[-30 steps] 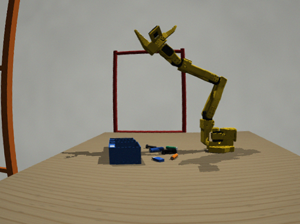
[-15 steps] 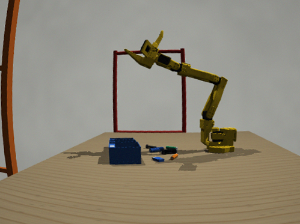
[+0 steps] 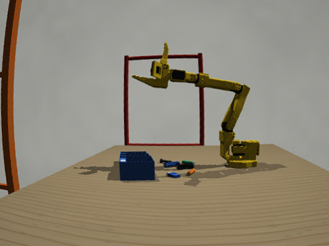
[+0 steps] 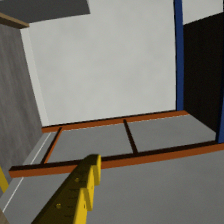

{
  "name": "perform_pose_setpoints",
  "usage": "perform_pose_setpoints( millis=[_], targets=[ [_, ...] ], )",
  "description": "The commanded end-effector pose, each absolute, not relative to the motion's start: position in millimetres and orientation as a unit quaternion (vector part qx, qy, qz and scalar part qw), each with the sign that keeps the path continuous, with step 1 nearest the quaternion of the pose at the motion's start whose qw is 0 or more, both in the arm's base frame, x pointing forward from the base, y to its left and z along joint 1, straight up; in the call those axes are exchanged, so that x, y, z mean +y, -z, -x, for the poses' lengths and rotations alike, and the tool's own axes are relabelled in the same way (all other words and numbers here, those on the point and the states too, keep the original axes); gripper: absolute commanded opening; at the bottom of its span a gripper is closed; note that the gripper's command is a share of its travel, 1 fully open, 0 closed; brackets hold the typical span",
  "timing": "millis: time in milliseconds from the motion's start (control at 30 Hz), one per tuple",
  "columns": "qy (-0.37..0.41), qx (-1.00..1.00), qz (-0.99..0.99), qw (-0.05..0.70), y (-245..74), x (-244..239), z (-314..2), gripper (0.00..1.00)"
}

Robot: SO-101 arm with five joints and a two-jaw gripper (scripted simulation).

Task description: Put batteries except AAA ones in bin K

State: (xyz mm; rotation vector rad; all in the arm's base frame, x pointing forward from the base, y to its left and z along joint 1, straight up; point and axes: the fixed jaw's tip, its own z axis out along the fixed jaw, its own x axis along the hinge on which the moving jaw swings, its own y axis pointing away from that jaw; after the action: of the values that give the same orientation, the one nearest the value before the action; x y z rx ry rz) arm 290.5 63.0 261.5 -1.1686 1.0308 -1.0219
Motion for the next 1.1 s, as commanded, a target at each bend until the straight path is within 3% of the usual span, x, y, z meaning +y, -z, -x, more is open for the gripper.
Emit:
perform_pose_setpoints(
  millis=[0, 1067],
  targets=[
    [0.436, 0.451, 0.519, 0.581, -257, 61, -285, 1.00],
    [0.305, 0.559, 0.662, 0.395, -151, 56, -260, 1.00]
  ],
)
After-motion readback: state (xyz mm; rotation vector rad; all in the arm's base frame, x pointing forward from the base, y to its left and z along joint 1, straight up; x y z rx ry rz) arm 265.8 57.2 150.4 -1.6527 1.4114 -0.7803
